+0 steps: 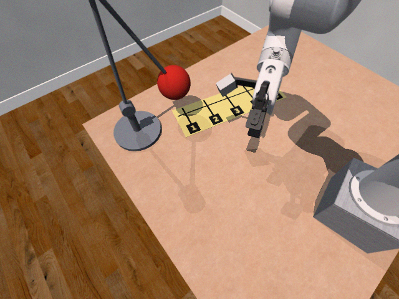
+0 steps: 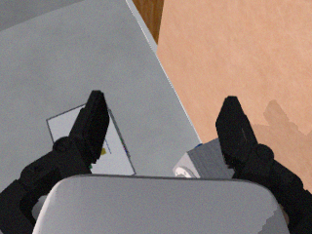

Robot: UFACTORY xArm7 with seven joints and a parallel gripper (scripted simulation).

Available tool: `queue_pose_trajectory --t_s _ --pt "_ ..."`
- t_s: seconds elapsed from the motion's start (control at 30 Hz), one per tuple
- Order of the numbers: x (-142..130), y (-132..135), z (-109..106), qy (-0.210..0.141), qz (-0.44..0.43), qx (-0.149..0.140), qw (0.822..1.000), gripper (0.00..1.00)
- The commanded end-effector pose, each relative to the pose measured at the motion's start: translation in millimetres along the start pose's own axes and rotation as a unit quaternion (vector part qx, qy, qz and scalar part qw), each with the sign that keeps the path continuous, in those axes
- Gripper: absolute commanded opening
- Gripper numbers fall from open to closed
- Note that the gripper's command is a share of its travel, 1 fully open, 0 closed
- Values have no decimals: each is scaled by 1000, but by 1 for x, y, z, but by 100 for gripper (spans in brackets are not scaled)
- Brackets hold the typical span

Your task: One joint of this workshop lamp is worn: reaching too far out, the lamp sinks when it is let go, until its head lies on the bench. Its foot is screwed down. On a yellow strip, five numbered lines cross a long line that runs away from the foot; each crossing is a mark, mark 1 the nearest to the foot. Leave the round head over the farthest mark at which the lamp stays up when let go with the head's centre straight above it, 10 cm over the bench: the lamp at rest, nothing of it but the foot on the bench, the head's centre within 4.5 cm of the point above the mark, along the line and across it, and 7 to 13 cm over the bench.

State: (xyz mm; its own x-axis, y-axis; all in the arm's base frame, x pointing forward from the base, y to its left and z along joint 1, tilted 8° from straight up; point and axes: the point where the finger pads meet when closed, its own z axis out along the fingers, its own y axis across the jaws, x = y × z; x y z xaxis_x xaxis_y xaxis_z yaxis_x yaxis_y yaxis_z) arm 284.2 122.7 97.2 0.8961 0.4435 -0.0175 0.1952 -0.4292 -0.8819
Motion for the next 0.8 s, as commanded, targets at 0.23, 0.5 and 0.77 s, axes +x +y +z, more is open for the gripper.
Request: queue_pose_trajectory --t_s 0.23,0.5,0.77 --pt "12 12 -29 38 93 18 995 100" --pt "16 20 -45 60 147 28 987 100" --pt "19 32 -67 89 218 41 971 100"
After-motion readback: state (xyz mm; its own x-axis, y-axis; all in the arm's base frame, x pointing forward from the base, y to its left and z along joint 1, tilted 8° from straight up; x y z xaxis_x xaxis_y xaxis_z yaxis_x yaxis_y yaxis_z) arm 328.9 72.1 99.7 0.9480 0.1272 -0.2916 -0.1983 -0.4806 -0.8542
